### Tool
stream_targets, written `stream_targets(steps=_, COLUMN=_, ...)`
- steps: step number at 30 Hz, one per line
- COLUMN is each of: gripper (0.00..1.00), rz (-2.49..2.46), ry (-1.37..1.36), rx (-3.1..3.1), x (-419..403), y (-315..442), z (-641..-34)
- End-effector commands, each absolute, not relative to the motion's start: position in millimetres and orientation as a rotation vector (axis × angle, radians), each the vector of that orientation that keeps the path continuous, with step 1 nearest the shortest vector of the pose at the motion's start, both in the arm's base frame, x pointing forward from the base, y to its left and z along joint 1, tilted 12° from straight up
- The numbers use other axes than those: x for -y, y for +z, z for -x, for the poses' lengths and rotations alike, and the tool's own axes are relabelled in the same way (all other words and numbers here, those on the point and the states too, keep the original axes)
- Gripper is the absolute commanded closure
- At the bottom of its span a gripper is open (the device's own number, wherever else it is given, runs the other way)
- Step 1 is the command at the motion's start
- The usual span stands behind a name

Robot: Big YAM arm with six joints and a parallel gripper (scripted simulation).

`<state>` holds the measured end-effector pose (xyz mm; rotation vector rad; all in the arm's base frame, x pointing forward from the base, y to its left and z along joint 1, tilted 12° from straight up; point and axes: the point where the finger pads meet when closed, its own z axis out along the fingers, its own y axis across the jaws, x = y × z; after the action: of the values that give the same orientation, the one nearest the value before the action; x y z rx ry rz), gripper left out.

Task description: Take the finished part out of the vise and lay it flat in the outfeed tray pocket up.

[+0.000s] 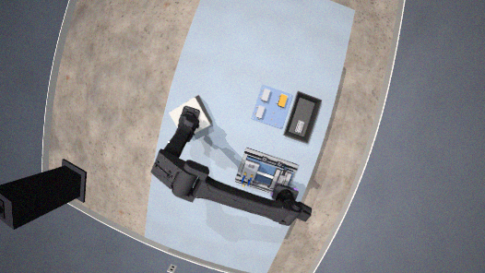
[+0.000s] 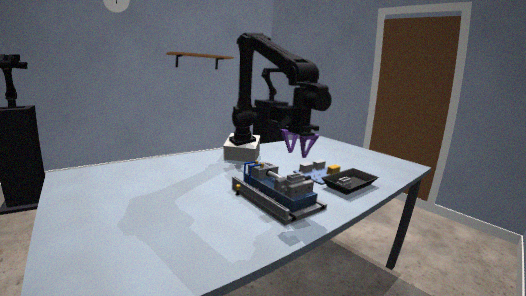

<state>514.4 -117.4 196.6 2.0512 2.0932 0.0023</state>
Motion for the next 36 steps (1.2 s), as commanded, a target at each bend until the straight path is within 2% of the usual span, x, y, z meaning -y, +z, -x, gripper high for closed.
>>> stream_targets(steps=1, gripper=0.36, rz=-2.019, ry=0.064, rx=-2.045, x=113.1, y=224.4, z=-527.7)
stream_targets(steps=36, gripper=0.36, rz=-2.026, ry=0.055, rx=-2.051, x=113.5, y=216.3, z=-526.6)
